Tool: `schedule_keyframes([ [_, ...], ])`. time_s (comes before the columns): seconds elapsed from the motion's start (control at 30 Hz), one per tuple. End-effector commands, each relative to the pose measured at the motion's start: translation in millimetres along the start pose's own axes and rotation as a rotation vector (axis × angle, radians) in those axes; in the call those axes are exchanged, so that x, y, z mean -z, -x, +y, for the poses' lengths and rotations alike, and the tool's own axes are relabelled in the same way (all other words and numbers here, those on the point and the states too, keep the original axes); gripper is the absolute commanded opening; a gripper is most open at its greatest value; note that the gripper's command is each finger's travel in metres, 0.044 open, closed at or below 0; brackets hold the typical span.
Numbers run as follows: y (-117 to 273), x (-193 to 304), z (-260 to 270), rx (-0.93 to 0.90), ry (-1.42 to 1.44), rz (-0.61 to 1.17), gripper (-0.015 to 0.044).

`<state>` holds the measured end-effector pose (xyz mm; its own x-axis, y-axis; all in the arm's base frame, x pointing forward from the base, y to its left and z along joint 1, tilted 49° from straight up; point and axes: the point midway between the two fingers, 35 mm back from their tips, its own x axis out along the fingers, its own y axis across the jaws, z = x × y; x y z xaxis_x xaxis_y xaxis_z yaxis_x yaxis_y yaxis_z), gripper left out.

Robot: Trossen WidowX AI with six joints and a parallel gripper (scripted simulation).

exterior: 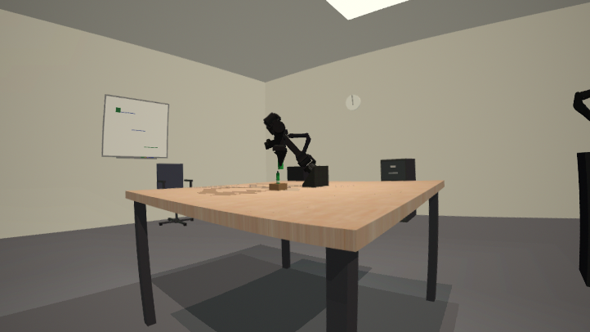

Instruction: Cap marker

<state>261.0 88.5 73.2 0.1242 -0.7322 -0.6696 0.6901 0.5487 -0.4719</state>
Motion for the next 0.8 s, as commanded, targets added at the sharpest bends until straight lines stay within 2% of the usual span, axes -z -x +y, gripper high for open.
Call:
schedule_keyframes([
  [0.0,6,-10,-12,0.001,0.002,-0.004,0.0],
  [0.23,10,-17,-22,0.002,0.002,-0.004,0.0],
  [0.77,-8,-17,-21,0.0,0.002,-0.004,0.0],
])
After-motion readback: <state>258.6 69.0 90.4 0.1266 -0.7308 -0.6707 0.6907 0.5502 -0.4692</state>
